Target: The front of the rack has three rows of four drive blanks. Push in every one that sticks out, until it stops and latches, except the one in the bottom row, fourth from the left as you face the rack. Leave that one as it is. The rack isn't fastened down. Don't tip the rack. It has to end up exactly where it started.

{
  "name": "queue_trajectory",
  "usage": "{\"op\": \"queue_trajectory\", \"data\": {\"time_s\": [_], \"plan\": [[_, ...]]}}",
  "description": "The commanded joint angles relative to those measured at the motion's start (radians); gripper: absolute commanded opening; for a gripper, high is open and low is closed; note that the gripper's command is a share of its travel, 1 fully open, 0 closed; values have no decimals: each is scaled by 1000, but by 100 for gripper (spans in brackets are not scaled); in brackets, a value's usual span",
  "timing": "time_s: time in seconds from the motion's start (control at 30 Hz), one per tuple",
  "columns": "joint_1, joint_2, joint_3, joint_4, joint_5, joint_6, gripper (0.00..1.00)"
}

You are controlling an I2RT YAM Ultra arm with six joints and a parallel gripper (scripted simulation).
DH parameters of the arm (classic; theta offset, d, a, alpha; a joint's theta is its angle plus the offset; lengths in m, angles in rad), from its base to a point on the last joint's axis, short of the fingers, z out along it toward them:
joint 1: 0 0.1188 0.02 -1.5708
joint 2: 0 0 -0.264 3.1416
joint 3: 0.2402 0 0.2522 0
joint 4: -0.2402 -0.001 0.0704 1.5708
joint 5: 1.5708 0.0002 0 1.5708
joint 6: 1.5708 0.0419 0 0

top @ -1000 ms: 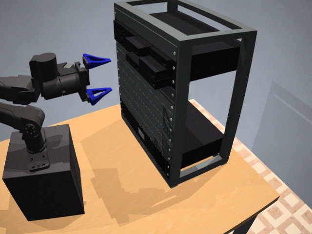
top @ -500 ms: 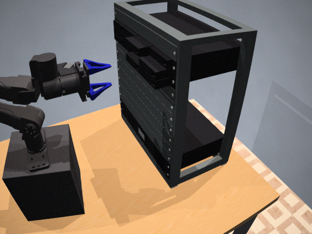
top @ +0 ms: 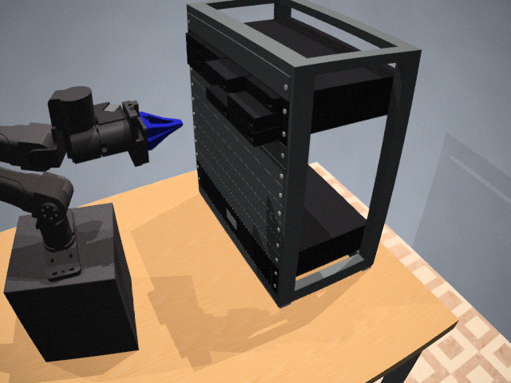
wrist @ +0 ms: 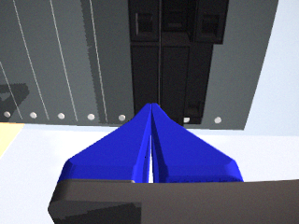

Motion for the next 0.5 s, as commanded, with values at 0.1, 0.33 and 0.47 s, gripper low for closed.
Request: {"op": "queue_trajectory", "data": {"time_s": [0.1, 0.33, 0.47], "plan": [[5, 15, 47, 35, 3, 16, 0], [5, 15, 47, 35, 3, 16, 0], [5, 15, 47, 35, 3, 16, 0]]}}
